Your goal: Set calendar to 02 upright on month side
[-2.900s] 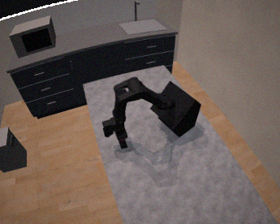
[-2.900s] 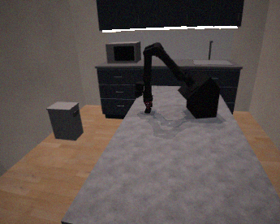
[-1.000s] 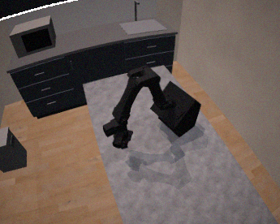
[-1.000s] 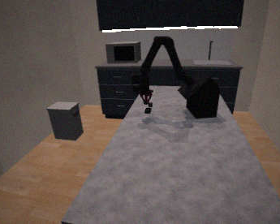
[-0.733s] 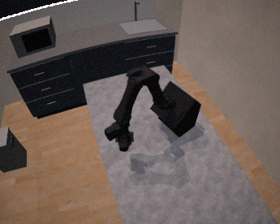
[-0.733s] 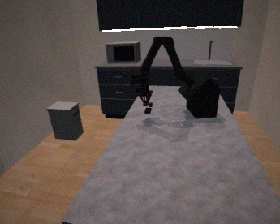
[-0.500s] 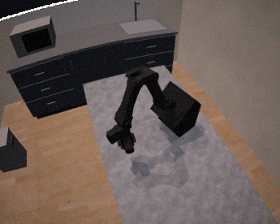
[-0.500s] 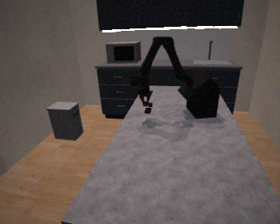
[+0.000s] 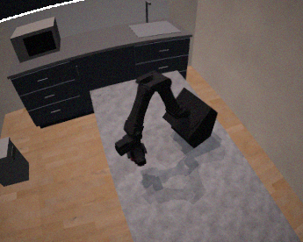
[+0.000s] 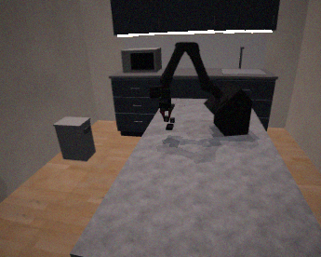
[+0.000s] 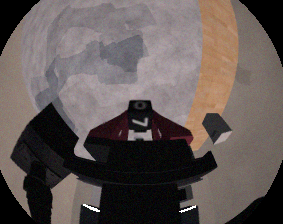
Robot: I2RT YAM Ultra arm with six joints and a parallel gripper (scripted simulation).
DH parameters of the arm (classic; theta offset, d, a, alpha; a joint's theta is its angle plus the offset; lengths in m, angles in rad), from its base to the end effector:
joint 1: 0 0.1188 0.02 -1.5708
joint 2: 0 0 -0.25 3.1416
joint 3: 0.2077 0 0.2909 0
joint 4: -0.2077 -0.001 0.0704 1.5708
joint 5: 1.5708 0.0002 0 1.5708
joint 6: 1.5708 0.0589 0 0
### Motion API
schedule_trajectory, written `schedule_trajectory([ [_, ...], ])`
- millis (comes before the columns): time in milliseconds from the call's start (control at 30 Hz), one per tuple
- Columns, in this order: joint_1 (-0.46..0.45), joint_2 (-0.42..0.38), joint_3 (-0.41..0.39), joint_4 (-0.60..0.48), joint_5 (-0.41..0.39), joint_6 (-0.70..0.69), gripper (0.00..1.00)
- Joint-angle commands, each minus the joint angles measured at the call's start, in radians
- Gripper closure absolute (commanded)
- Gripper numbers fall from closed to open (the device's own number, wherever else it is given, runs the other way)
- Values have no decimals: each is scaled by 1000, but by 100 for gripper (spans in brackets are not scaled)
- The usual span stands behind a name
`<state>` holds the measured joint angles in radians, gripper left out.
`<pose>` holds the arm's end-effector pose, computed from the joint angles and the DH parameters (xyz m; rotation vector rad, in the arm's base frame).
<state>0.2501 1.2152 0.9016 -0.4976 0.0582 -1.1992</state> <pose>0.3020 0.0746 0.2286 -1.5983 1.8482 -0.5089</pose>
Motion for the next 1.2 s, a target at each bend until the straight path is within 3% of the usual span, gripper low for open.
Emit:
schedule_trajectory([
  [0, 0, 0, 3, 8, -1, -2, 73],
  [267, -4, 51, -8, 70, -3, -5, 73],
  [667, -16, 248, -17, 276, -12, -13, 73],
  [1167, -20, 334, -6, 352, -14, -16, 73],
])
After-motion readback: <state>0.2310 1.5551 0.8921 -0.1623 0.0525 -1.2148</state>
